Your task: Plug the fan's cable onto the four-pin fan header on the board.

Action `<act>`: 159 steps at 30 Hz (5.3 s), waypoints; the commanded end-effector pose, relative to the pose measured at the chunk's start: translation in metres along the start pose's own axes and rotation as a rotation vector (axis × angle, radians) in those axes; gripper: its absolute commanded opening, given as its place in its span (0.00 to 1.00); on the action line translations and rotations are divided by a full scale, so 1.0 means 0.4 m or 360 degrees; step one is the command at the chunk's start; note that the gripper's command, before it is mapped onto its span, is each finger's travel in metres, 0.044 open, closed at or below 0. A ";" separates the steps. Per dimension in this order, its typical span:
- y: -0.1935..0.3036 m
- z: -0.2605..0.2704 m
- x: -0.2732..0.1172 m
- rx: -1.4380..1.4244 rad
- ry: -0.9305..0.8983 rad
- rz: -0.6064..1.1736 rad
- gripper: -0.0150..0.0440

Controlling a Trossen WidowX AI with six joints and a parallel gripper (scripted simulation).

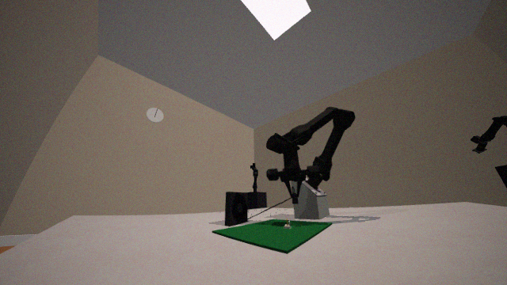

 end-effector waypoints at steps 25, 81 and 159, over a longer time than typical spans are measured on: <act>0.102 0.082 -0.069 -0.0799 0.0046 -0.0083 0.25; 0.218 0.239 0.043 -0.2517 0.0368 -0.0662 0.25; 0.223 0.093 0.155 -0.2364 -0.0786 -0.2108 0.25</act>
Point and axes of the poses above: the point midway between the two fingers, 35 mm back from their tips, its own x axis out along the fingers, its own z axis across the jaws, y = z × x, the point moved 5 cm from there along -x, back along the fingers, and after that the axes turned 10 degrees about -x, right-handed, at the moved point
